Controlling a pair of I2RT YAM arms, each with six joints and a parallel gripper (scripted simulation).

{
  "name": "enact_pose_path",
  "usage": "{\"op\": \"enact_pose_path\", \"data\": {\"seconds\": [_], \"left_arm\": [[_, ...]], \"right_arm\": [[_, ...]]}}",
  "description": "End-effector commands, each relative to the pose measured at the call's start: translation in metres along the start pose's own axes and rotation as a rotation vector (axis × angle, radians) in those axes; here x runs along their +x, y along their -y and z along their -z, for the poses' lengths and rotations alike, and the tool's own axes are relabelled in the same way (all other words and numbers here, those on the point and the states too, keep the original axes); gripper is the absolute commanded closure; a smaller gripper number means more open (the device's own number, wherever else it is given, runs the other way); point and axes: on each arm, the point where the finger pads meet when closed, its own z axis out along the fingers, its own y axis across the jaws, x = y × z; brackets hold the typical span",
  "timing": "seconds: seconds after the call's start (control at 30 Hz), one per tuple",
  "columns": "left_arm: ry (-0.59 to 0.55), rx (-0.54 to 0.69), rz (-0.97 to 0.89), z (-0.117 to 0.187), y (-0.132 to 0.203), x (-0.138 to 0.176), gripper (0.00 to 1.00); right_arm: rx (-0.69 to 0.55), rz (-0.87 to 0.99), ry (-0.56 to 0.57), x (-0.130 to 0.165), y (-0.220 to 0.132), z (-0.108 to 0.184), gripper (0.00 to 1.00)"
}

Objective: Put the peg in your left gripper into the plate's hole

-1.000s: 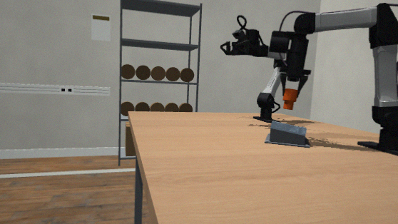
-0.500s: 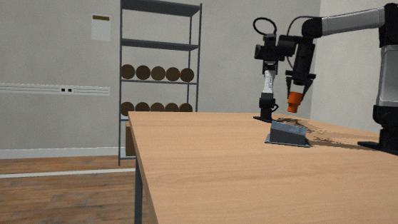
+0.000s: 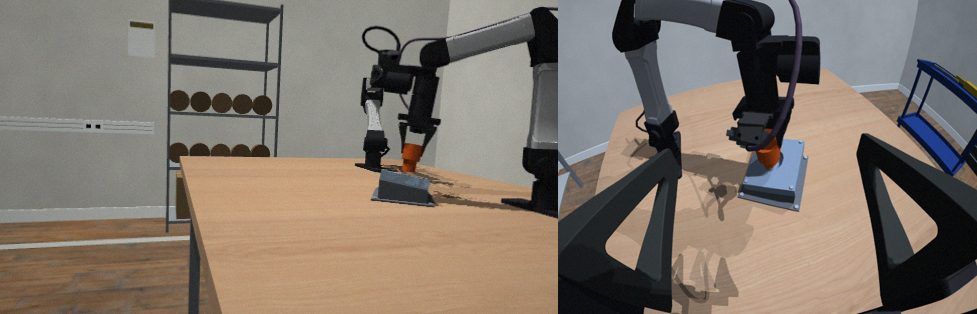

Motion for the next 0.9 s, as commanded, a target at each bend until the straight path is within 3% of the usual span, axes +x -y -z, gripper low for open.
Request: {"op": "enact_pose_path", "data": {"seconds": [0.0, 0.87], "left_arm": [[-0.001, -0.041, 0.014, 0.0036, -0.0069, 0.0035, 0.60], [-0.002, -0.061, 0.015, 0.0107, -0.0107, 0.0051, 0.60]], "right_arm": [[0.010, 0.011, 0.014, -0.0045, 0.0015, 0.0024, 0.00], [0.014, 0.005, 0.030, -0.0118, 0.0026, 0.0030, 0.00]]}}
